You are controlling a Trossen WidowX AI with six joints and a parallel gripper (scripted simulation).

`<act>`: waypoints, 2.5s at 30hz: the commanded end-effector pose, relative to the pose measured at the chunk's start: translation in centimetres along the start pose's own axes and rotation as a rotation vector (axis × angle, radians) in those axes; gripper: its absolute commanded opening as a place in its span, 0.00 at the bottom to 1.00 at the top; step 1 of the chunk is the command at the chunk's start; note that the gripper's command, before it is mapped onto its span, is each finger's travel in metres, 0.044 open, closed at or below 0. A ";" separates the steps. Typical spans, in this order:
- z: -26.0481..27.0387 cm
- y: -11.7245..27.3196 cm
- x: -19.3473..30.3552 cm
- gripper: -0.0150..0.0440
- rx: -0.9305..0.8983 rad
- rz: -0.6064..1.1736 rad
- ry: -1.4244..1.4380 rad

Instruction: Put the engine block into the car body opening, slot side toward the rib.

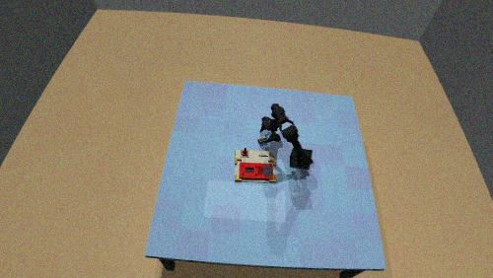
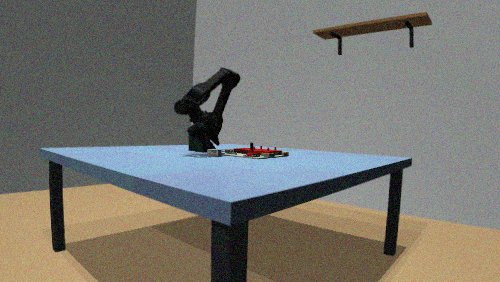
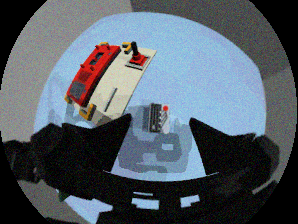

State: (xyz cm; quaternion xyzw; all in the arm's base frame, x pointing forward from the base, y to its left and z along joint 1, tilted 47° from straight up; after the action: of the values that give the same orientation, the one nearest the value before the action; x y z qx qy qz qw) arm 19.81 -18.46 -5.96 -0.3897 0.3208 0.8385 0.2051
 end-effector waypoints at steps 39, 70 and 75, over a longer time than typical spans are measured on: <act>-0.7 -2.4 -5.0 1.00 -0.108 0.576 0.006; -0.4 -3.9 -4.0 0.43 -0.109 0.575 0.006; -0.7 -3.3 -4.4 0.25 -0.087 0.572 0.013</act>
State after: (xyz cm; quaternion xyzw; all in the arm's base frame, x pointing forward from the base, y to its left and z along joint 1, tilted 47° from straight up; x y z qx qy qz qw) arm 24.79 -16.47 -4.42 -0.2966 0.3744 0.8762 -0.0635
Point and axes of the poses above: the point midway between the two fingers, 35 mm back from their tips, its own y axis back along the fingers, its own z axis across the jaws, x = y × z, the point moved 6 cm from there along y, back along the fingers, and after that the axes turned 12 degrees about y, right-handed, at the moved point
